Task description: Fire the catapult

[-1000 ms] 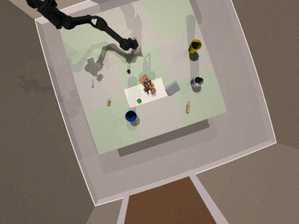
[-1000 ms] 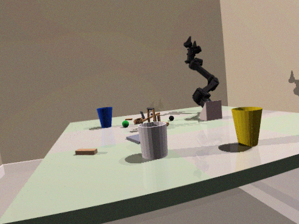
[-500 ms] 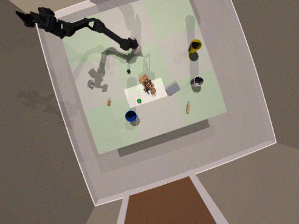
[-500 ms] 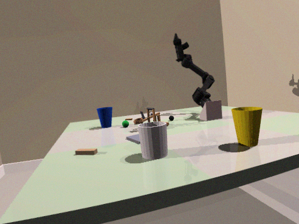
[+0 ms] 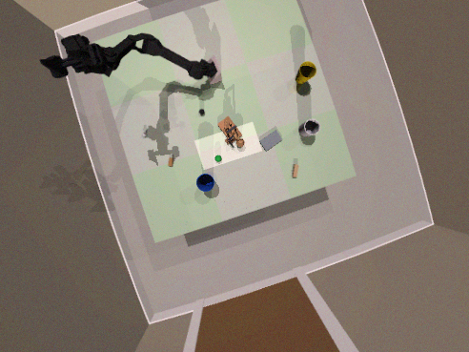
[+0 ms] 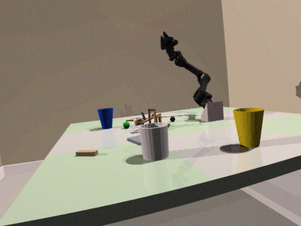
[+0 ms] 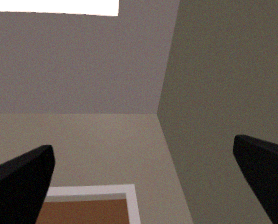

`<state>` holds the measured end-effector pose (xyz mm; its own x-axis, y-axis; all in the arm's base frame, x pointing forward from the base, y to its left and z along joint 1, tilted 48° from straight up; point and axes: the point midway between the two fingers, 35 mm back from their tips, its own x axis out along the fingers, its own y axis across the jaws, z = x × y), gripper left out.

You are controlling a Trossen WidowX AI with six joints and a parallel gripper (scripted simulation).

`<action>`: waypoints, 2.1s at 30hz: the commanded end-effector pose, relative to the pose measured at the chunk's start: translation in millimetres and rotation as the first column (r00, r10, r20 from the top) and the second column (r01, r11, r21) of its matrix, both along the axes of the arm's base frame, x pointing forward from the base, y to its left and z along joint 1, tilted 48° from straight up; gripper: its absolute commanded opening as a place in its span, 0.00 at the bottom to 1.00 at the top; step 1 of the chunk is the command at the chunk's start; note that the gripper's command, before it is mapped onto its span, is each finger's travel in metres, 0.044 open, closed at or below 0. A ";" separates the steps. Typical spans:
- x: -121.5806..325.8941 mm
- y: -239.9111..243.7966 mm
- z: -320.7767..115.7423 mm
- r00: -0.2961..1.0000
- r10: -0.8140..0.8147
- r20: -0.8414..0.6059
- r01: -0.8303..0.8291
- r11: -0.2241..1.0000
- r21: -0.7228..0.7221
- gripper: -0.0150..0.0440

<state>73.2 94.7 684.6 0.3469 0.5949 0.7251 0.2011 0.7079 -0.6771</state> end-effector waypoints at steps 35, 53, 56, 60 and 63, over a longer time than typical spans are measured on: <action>272.7 50.9 -196.7 0.410 0.034 -0.911 0.121 0.989 0.091 1.00; 329.9 44.6 -344.8 -0.131 -0.044 -0.990 0.370 0.925 -0.090 1.00; 333.2 41.1 -369.6 -0.218 -0.058 -0.974 0.404 0.903 -0.144 1.00; 334.9 35.3 -401.9 -0.329 -0.076 -0.941 0.443 0.868 -0.225 1.00; 334.1 30.3 -425.0 -0.407 -0.090 -0.909 0.464 0.837 -0.290 1.00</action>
